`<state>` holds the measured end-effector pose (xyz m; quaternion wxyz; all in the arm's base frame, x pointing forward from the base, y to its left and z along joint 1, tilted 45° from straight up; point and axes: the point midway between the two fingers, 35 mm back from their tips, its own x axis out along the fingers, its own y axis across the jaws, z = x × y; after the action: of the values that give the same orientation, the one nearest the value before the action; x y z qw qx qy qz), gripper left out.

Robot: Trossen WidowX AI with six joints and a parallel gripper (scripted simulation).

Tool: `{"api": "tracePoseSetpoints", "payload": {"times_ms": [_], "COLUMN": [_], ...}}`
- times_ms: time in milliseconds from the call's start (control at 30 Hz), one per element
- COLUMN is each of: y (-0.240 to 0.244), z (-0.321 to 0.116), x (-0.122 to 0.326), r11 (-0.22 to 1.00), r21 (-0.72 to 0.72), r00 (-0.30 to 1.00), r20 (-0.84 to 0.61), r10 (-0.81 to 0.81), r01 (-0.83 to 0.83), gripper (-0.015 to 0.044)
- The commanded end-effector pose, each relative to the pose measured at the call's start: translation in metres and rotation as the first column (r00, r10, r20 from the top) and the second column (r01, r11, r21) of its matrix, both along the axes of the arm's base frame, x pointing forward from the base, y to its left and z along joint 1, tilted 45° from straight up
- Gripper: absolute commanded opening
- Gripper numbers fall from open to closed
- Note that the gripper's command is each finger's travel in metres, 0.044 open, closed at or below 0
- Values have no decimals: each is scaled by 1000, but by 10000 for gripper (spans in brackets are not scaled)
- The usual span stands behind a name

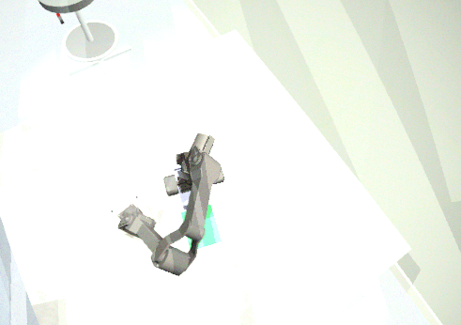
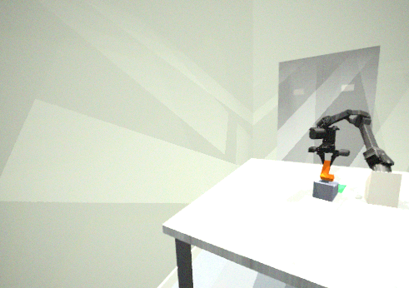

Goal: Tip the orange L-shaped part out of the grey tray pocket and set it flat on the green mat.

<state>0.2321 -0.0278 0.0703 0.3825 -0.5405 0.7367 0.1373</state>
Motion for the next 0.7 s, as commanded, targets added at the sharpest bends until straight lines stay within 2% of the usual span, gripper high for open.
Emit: {"api": "tracePoseSetpoints", "payload": {"times_ms": [0, 667], "y": [-10, -60], "z": [9, 66], "x": [-8, -50], "r11": [1000, 1000], "r21": [-5, -8], "r00": [1000, 1000], "r20": [-6, -9], "r10": [1, 1], "r01": [-1, -1], "gripper": [0, 0]}}
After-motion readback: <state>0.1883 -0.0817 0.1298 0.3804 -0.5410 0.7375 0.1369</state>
